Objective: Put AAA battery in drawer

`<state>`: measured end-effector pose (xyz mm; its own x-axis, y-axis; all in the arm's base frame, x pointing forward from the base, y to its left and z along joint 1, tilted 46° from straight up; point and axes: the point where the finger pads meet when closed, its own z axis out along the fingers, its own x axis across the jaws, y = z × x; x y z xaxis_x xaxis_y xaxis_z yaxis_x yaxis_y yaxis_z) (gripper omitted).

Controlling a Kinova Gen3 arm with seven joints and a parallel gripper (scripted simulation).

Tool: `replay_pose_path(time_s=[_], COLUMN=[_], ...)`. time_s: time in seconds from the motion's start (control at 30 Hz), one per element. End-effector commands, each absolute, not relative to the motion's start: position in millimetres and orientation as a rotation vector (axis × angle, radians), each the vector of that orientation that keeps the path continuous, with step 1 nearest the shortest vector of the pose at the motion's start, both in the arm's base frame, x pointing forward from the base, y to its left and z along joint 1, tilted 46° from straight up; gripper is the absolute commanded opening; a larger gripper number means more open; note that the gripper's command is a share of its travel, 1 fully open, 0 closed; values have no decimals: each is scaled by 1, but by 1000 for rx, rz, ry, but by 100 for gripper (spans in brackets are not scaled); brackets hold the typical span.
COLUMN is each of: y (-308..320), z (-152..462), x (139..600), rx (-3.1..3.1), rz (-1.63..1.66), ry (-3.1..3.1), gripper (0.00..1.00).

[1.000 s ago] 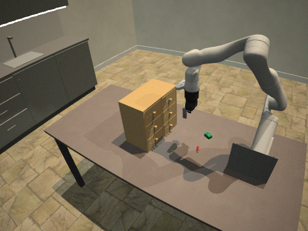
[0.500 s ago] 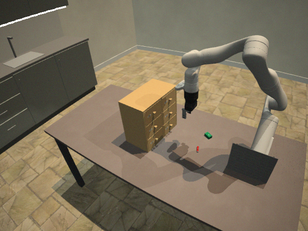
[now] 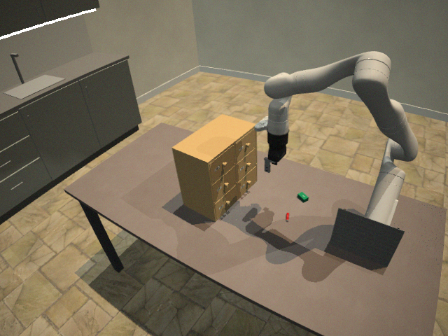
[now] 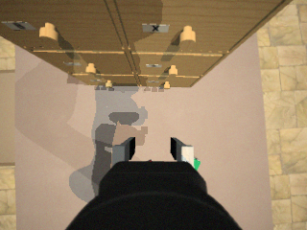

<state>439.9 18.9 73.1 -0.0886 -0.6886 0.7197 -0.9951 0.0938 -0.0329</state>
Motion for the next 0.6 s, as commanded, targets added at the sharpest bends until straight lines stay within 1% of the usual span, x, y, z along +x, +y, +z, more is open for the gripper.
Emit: replay_pose_path(time_s=[0.0,0.57], y=[20,13], z=[70,64], x=[441,447], rx=[1653,1688], rz=[745,804], ry=[-1848,-1842], gripper=[100,100])
